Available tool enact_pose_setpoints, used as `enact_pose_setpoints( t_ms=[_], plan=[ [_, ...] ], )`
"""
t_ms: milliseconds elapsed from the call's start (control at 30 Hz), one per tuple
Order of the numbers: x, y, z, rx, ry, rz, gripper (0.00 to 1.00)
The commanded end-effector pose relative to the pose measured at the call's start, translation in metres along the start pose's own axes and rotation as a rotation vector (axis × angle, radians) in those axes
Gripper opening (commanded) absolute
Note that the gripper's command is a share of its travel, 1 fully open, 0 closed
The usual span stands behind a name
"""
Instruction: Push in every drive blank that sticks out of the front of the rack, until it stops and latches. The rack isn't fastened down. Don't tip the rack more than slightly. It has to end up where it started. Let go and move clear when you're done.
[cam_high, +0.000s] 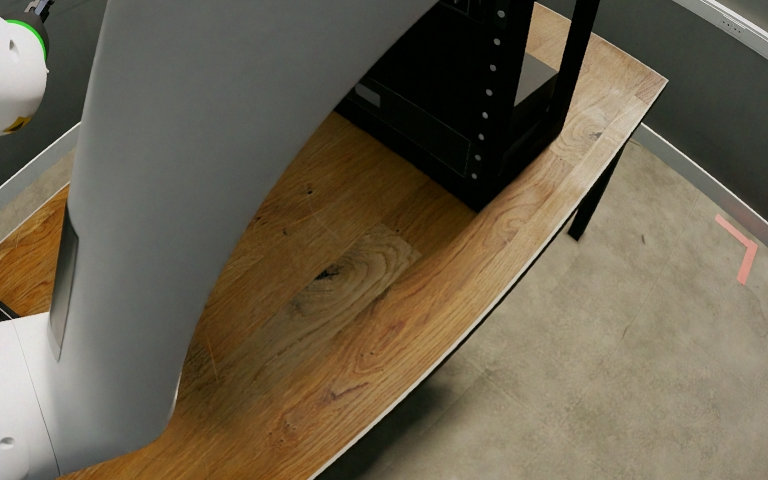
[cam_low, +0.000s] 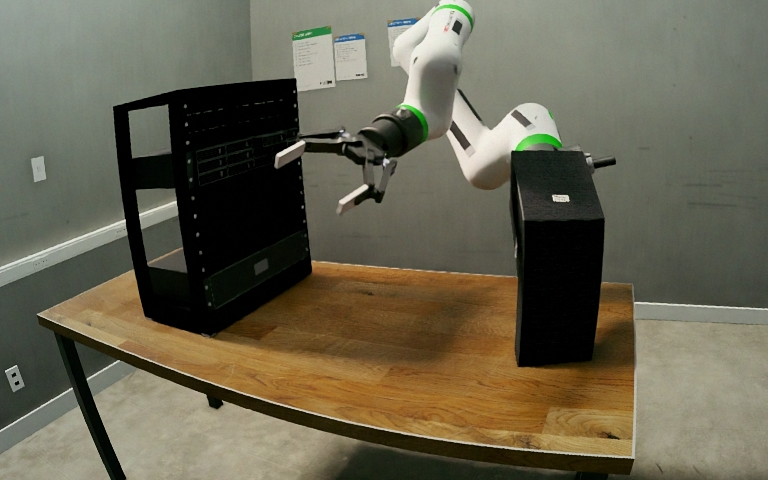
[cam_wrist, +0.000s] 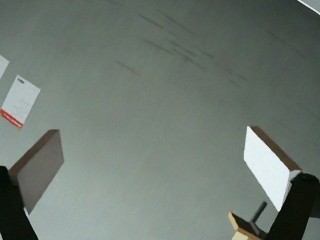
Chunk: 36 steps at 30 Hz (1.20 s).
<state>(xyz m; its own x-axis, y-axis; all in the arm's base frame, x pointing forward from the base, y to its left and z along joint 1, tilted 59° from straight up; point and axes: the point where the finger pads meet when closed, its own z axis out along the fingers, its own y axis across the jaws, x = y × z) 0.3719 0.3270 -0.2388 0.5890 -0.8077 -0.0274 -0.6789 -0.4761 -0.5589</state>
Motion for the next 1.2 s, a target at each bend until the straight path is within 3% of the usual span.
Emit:
enact_pose_setpoints(
  t_ms=[0, 467, 967, 1033, 1167],
  plan=[
    [0.008, -0.017, -0.006, 0.104, -0.066, 0.115, 1.00],
    [0.027, -0.057, -0.026, 0.233, -0.068, 0.380, 1.00],
    [0.068, -0.118, -0.072, 0.455, -0.119, 0.798, 1.00],
    [0.068, -0.118, -0.072, 0.455, -0.119, 0.798, 1.00],
    [0.080, -0.132, -0.087, 0.517, -0.143, 0.904, 1.00]
  ],
)
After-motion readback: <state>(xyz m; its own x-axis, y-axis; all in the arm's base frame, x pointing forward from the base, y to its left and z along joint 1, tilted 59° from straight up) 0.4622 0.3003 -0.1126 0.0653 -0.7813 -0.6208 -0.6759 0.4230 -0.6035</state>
